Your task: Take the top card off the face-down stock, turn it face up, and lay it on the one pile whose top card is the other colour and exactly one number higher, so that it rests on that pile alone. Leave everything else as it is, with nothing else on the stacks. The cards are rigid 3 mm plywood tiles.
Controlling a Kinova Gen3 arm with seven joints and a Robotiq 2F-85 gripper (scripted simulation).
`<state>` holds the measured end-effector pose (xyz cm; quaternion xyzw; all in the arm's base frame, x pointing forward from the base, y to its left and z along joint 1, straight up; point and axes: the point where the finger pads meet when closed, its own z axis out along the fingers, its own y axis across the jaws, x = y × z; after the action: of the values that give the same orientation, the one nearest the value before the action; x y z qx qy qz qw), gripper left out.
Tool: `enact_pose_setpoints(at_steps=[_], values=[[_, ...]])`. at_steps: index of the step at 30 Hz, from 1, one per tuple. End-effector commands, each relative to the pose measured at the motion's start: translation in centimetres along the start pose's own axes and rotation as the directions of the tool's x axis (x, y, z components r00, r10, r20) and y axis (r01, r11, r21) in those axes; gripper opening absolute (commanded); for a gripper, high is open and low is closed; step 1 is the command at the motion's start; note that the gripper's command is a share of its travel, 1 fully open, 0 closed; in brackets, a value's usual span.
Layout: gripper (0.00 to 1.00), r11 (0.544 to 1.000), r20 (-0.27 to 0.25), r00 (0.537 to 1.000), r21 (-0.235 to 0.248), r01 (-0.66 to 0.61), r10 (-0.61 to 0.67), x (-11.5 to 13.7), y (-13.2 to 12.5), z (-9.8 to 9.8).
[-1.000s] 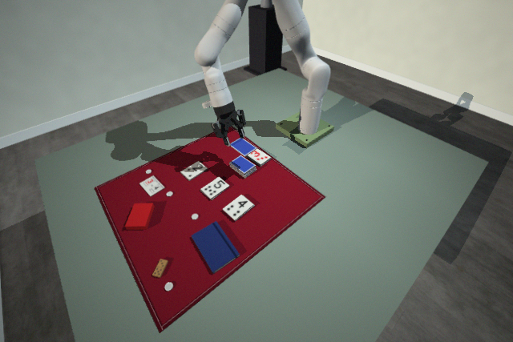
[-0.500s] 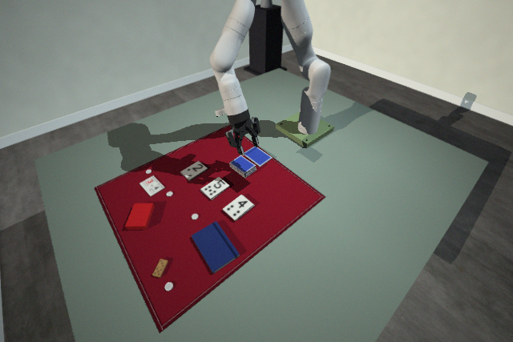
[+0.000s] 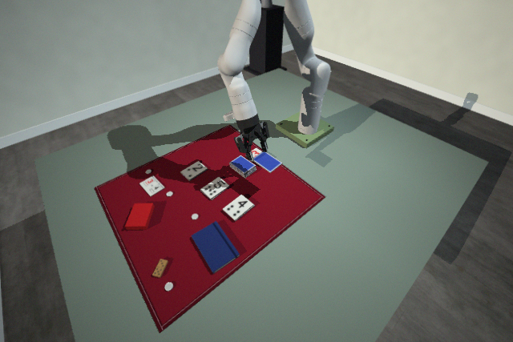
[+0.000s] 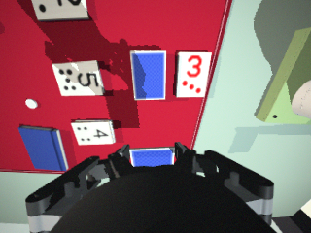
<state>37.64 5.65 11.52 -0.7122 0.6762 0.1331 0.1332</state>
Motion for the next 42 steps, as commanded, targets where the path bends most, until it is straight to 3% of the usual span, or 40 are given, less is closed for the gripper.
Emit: enact_pose_setpoints(at_steps=[1, 42], values=[[0.71, 1.000, 0.000, 1.000, 0.000, 0.005, -0.005, -0.3, 0.0, 0.0], [0.71, 1.000, -0.002, 1.000, 0.000, 0.005, -0.005, 0.2, 0.0, 1.4]])
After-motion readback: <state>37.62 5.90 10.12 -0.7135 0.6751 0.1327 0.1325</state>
